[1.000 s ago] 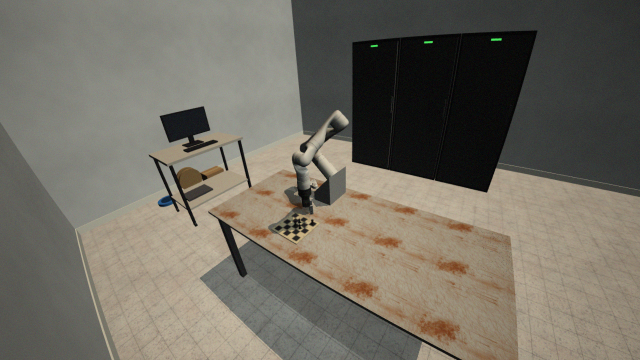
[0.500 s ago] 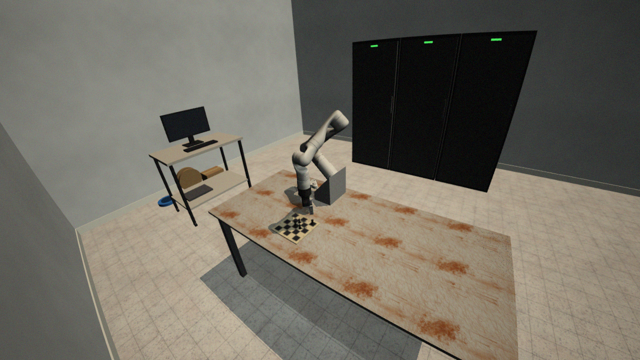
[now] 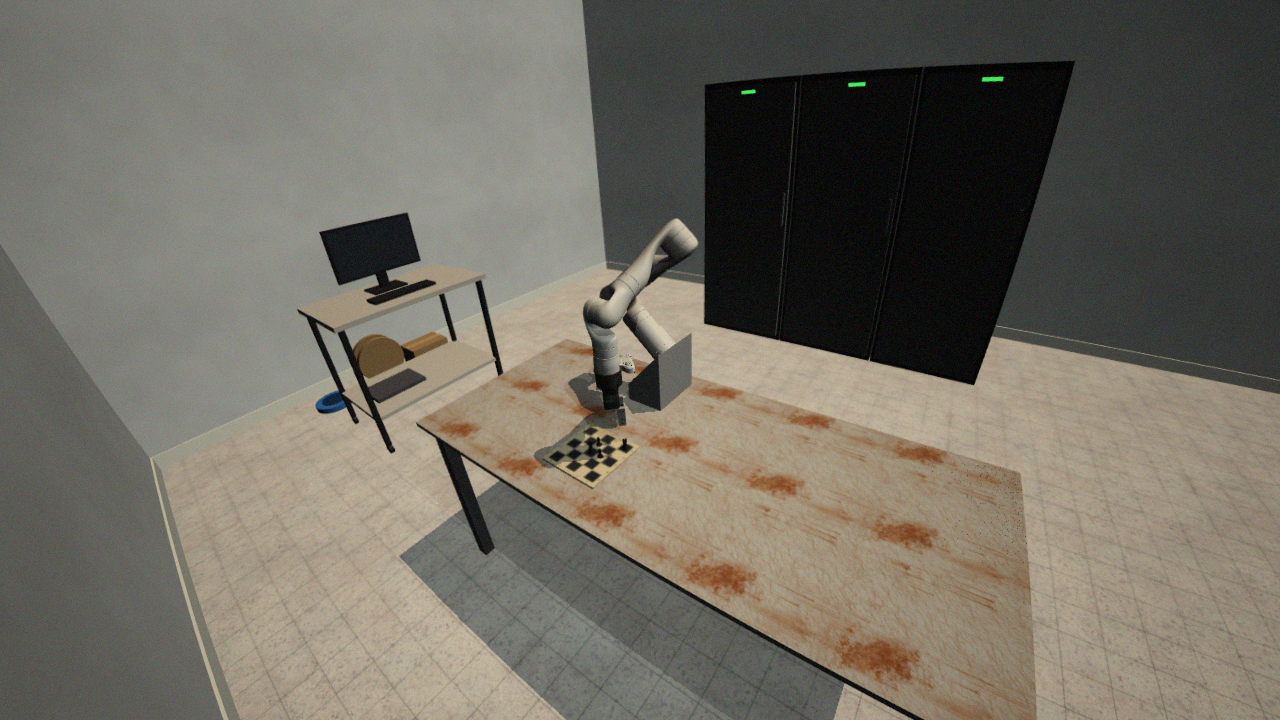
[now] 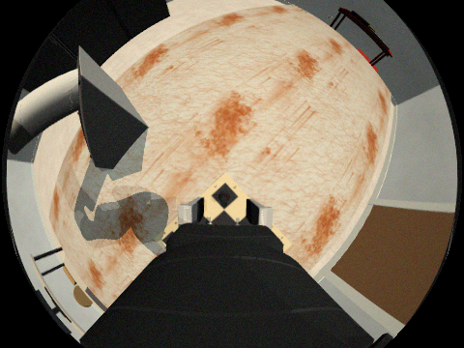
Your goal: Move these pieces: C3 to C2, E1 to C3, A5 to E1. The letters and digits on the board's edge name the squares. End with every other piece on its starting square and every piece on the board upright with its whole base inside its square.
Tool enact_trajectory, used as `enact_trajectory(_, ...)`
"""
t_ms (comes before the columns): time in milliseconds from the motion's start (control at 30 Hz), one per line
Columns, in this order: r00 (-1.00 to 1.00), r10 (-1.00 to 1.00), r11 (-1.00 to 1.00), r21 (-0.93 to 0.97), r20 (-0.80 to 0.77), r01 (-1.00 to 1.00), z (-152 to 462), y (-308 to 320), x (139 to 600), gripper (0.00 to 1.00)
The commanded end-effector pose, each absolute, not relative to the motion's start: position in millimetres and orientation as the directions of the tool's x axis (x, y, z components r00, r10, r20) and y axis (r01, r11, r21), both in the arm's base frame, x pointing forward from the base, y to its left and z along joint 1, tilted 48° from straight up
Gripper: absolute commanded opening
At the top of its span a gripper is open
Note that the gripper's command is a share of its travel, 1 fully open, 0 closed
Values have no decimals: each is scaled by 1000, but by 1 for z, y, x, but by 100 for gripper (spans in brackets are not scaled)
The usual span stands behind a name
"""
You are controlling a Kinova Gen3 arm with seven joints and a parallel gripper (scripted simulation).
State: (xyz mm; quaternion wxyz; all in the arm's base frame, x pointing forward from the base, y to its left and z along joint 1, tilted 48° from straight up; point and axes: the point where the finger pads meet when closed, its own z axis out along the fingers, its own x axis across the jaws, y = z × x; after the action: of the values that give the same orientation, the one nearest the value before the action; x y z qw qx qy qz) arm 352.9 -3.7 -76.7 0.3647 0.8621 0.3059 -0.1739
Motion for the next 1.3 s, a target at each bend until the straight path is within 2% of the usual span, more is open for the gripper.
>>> enact_trajectory(0, 753, 403, -545, 524, -520, 654, -72, 4, 354, 100)
enact_trajectory(467, 752, 403, -545, 524, -521, 655, -36, 44, 358, 100)
enact_trajectory(1267, 753, 402, -546, 524, -520, 654, -34, 45, 358, 100)
